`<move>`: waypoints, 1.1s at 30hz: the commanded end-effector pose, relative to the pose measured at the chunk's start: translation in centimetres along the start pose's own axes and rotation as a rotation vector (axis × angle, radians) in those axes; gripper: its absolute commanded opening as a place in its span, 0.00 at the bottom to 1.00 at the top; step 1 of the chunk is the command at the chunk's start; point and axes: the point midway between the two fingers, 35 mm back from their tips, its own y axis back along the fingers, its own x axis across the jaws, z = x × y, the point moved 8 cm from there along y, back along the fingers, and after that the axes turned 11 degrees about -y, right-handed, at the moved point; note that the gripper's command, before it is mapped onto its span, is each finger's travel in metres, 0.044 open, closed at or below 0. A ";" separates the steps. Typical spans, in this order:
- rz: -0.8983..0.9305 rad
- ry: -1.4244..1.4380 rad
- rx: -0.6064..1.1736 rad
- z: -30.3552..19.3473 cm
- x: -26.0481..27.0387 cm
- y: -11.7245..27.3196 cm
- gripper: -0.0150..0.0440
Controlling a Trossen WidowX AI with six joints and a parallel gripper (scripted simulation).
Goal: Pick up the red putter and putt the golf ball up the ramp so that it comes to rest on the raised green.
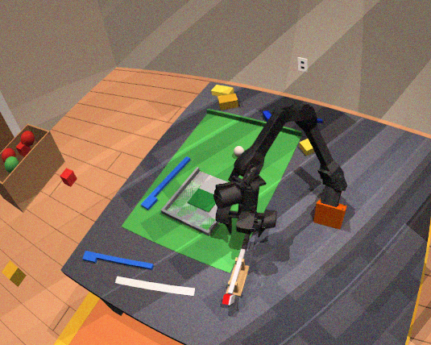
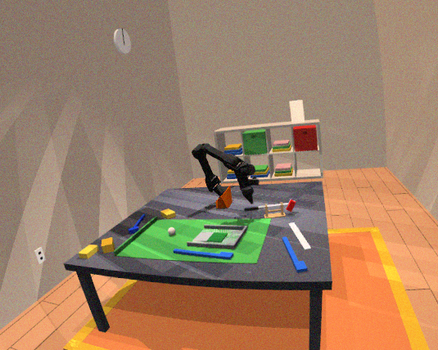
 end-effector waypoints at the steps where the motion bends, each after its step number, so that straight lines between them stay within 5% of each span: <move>1: 0.087 -0.129 -0.003 -0.9 -1.1 -0.3 1.00; 33: 0.086 -0.130 -0.002 -2.1 -0.7 -5.2 1.00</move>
